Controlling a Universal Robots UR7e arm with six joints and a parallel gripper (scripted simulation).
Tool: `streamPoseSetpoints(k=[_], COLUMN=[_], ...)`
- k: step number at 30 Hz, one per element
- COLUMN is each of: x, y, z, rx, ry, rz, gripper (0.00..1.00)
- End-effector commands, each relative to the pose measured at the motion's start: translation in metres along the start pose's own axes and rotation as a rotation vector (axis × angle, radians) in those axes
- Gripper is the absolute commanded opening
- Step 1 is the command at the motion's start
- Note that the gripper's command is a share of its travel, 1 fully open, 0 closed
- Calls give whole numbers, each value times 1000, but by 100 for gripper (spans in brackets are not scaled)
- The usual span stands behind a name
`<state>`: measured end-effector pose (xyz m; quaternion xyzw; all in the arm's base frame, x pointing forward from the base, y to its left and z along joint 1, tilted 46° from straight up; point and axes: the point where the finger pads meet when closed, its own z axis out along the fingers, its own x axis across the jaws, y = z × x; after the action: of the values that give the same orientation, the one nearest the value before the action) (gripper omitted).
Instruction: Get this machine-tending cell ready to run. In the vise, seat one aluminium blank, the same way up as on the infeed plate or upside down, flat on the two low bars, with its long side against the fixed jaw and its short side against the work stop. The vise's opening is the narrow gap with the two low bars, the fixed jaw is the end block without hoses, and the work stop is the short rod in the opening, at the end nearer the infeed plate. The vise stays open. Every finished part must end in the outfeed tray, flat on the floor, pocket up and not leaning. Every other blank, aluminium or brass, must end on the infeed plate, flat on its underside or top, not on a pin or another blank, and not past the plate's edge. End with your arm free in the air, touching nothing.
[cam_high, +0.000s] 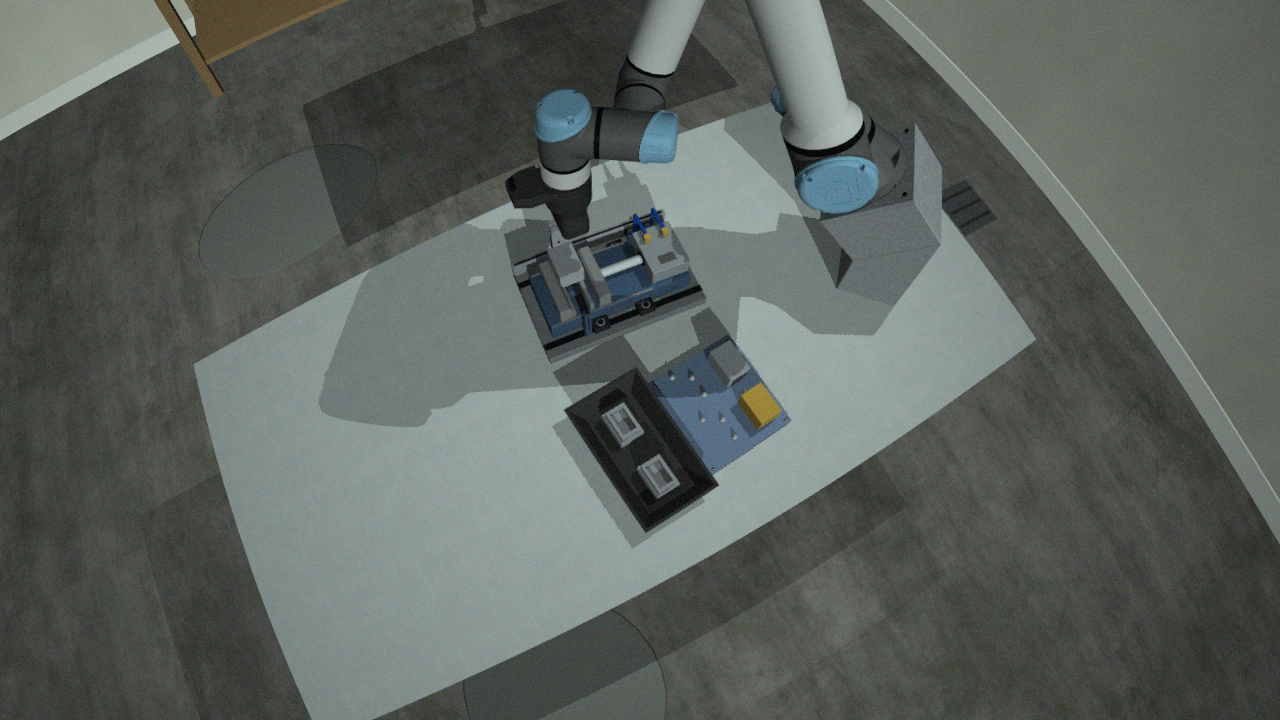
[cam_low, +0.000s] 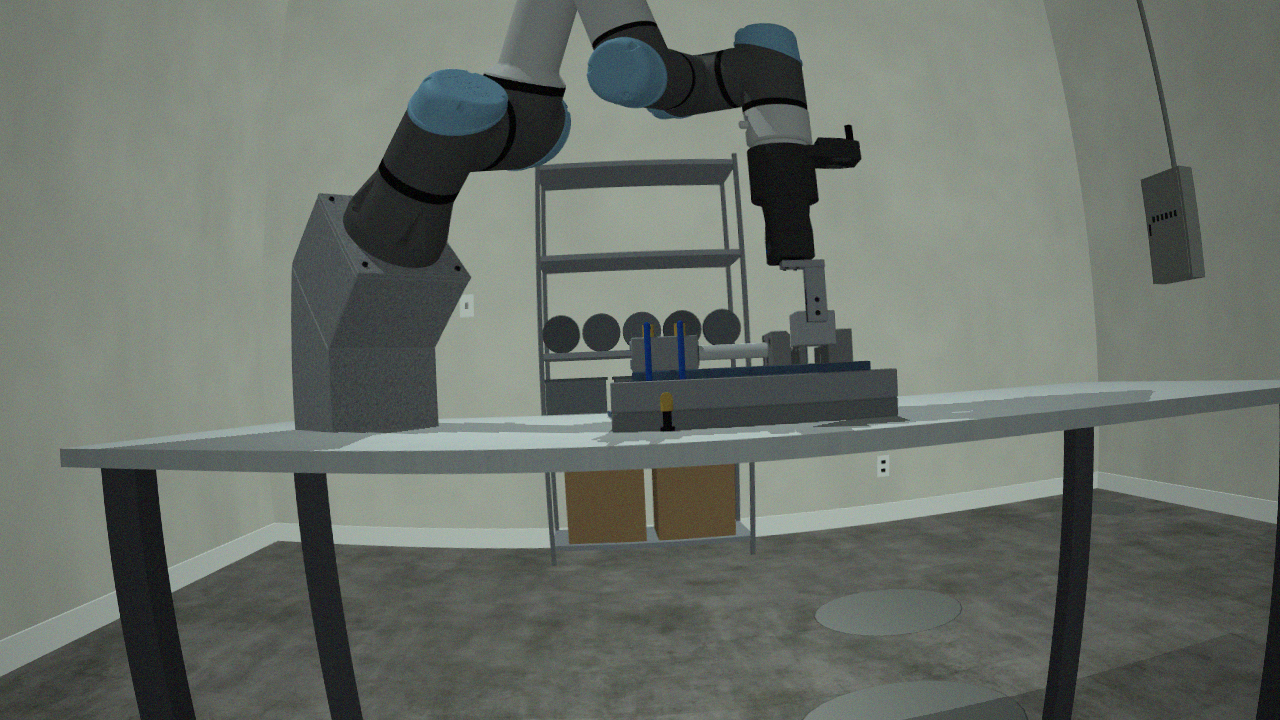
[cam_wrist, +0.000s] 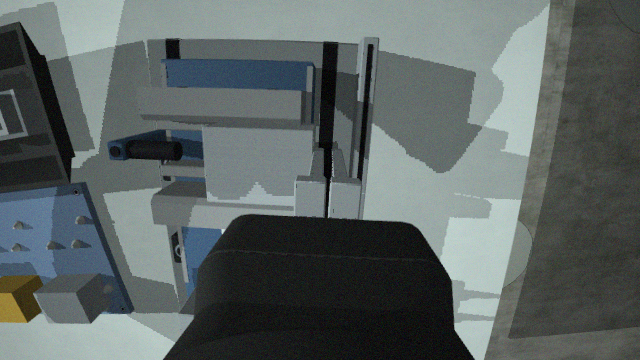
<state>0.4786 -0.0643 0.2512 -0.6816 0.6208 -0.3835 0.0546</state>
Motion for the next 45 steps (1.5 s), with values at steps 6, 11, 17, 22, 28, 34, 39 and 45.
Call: streamPoseSetpoints(k=[6, 11, 17, 22, 28, 34, 39, 45], x=[-3, -4, -6, -7, -9, -10, -12, -13], y=[0, 0, 0, 0, 0, 0, 0, 0], z=[0, 0, 0, 0, 0, 0, 0, 0], rx=[1, 1, 1, 1, 1, 1, 1, 1], ry=[0, 0, 0, 0, 0, 0, 0, 0], rz=[0, 0, 0, 0, 0, 0, 0, 0], gripper=[0, 0, 0, 0, 0, 0, 0, 0])
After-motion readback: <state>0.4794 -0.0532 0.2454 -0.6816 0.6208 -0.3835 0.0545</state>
